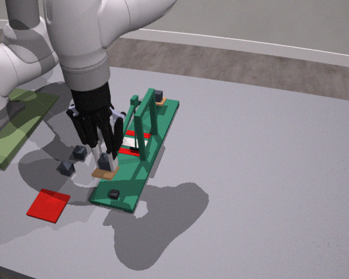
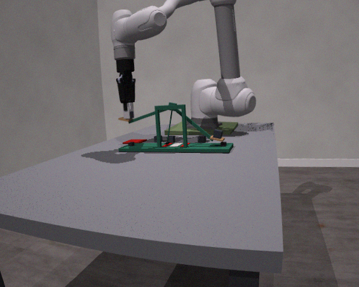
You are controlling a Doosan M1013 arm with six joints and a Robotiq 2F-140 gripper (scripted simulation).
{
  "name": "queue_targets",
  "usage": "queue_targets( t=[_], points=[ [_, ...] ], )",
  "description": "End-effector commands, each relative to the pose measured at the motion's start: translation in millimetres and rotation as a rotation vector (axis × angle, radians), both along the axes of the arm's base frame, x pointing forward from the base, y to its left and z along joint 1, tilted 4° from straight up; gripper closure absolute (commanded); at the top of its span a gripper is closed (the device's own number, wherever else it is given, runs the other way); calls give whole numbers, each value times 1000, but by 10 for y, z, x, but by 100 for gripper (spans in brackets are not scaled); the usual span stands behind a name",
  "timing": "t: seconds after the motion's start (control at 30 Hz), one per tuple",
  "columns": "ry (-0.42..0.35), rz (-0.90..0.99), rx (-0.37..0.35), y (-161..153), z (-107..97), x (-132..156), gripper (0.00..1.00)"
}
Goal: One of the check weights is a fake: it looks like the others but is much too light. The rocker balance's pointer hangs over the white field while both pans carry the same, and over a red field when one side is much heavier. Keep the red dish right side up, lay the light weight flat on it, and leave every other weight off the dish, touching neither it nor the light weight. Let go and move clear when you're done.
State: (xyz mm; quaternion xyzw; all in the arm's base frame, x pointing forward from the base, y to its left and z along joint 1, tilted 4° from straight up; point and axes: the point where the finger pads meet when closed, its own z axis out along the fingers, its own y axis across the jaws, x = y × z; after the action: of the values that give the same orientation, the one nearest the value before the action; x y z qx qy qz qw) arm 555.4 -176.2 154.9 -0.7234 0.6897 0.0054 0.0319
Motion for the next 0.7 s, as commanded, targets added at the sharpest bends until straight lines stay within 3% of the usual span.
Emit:
queue_targets(
  t=[0.0, 0.67],
  points=[
    [0, 0, 0, -9, 171, -6, 76],
    [1, -17, 1, -18, 240, -107, 76]
  ],
)
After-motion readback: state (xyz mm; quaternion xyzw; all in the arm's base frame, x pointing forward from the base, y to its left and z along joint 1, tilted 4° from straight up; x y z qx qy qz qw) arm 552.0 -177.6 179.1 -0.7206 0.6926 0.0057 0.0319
